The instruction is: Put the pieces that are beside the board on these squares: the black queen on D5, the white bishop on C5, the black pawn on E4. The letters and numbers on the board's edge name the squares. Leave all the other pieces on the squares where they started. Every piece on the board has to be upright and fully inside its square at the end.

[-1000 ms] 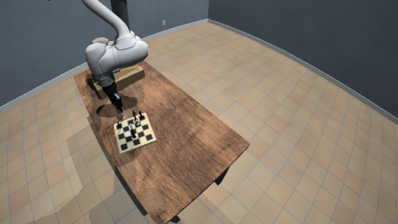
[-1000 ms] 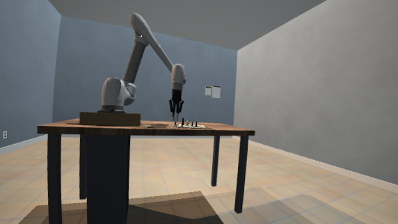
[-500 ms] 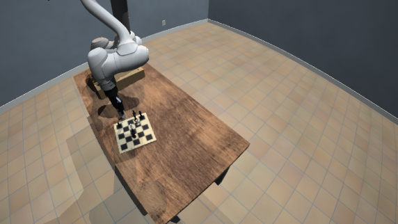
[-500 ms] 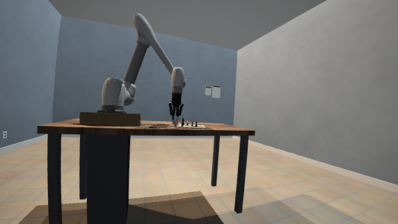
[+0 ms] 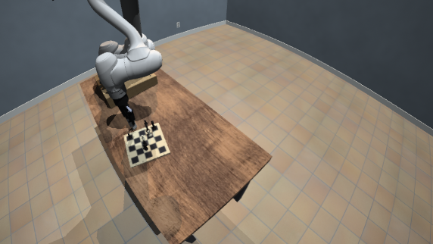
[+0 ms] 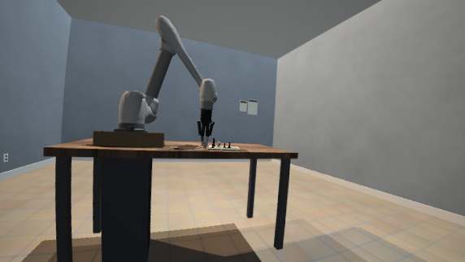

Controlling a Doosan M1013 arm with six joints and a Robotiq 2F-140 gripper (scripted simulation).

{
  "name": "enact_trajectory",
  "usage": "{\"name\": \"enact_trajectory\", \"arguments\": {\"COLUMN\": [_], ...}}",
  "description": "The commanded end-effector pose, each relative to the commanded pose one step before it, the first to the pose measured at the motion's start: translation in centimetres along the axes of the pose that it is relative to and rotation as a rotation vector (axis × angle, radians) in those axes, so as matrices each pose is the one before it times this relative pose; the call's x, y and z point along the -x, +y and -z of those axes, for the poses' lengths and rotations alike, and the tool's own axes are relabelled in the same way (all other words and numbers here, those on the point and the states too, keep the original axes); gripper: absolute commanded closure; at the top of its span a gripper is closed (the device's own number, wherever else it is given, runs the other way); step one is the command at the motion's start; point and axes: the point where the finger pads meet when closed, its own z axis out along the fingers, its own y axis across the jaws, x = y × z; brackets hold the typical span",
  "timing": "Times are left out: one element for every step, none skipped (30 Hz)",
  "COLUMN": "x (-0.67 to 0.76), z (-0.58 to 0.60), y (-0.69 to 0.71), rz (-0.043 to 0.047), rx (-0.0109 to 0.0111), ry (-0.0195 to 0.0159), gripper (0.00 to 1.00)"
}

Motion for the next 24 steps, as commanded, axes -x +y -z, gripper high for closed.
{"name": "enact_trajectory", "arguments": {"x": [-0.004, 0.000, 0.000, 0.000, 0.000, 0.000, 0.000, 0.000, 0.000, 0.000, 0.000, 0.000, 0.000, 0.000, 0.000, 0.000, 0.000, 0.000, 0.000, 0.000, 0.000, 0.000, 0.000, 0.000], "z": [0.007, 0.000, 0.000, 0.000, 0.000, 0.000, 0.000, 0.000, 0.000, 0.000, 0.000, 0.000, 0.000, 0.000, 0.000, 0.000, 0.000, 0.000, 0.000, 0.000, 0.000, 0.000, 0.000, 0.000], "y": [0.003, 0.000, 0.000, 0.000, 0.000, 0.000, 0.000, 0.000, 0.000, 0.000, 0.000, 0.000, 0.000, 0.000, 0.000, 0.000, 0.000, 0.000, 0.000, 0.000, 0.000, 0.000, 0.000, 0.000], "rz": [0.00003, 0.00000, 0.00000, 0.00000, 0.00000, 0.00000, 0.00000, 0.00000, 0.00000, 0.00000, 0.00000, 0.00000, 0.00000, 0.00000, 0.00000, 0.00000, 0.00000, 0.00000, 0.00000, 0.00000, 0.00000, 0.00000, 0.00000, 0.00000], "rx": [0.00018, 0.00000, 0.00000, 0.00000, 0.00000, 0.00000, 0.00000, 0.00000, 0.00000, 0.00000, 0.00000, 0.00000, 0.00000, 0.00000, 0.00000, 0.00000, 0.00000, 0.00000, 0.00000, 0.00000, 0.00000, 0.00000, 0.00000, 0.00000], "ry": [0.00014, 0.00000, 0.00000, 0.00000, 0.00000, 0.00000, 0.00000, 0.00000, 0.00000, 0.00000, 0.00000, 0.00000, 0.00000, 0.00000, 0.00000, 0.00000, 0.00000, 0.00000, 0.00000, 0.00000, 0.00000, 0.00000, 0.00000, 0.00000], "gripper": [0.78, 0.78, 0.78, 0.78, 0.78, 0.78, 0.78, 0.78, 0.78, 0.78, 0.78, 0.78, 0.78, 0.78, 0.78, 0.78, 0.78, 0.78, 0.78, 0.78, 0.78, 0.78, 0.78, 1.00]}}
